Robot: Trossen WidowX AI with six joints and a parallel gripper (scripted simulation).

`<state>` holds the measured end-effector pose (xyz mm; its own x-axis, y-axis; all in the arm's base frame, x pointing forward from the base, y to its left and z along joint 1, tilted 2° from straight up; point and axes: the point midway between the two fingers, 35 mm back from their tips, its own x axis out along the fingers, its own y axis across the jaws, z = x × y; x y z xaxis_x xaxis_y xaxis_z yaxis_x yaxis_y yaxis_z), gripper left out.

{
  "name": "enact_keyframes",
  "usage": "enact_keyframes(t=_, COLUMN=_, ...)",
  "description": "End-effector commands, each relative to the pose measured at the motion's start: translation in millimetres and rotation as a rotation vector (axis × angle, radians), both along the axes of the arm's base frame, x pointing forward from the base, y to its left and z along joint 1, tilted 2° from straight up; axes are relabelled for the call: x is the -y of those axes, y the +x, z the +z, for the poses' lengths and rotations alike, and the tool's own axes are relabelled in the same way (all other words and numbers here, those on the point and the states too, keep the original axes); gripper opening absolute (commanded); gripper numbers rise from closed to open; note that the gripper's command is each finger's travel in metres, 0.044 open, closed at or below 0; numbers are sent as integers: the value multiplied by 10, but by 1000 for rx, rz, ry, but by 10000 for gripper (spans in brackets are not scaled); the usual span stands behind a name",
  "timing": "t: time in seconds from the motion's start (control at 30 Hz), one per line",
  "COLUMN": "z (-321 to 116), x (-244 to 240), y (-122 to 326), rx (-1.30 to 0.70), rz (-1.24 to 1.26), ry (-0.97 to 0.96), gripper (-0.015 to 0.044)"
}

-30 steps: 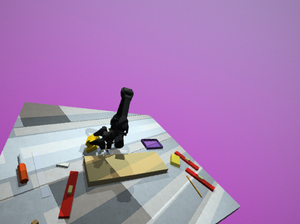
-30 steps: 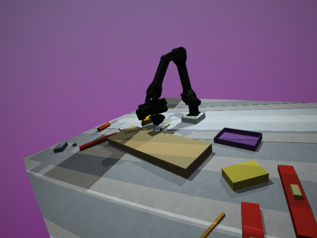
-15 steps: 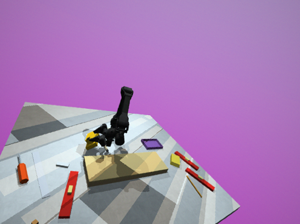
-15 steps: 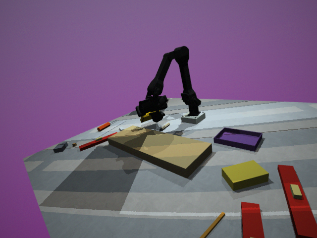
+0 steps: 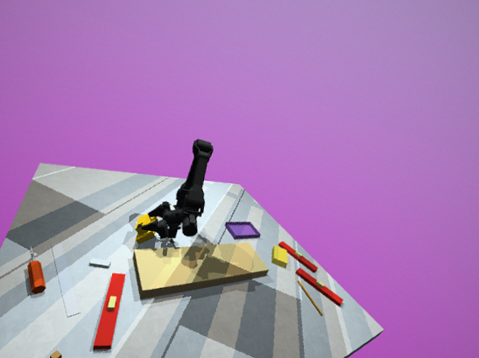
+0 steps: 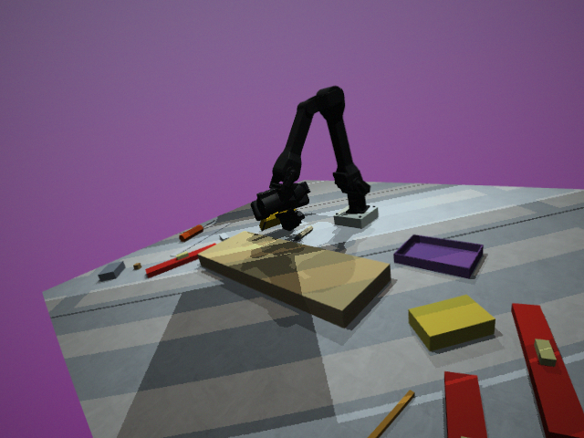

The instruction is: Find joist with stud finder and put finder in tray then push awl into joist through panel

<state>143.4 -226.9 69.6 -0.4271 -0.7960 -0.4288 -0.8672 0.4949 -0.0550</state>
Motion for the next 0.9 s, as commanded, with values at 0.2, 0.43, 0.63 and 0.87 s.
enact_keyframes(t=0.2, z=-153, x=-5, y=-10, rx=1, rz=-1, ry=2, gripper=0)
enact_keyframes(t=0.43, z=-194, x=-4, y=-1, rx=1, rz=-1, ry=5, gripper=105)
enact_keyframes(t=0.63, z=-208, x=-7, y=5, rx=1, rz=0, ry=6, gripper=262)
enact_keyframes(t=0.87, z=-230, x=-25, y=15, rx=1, rz=0, ry=6, gripper=381)
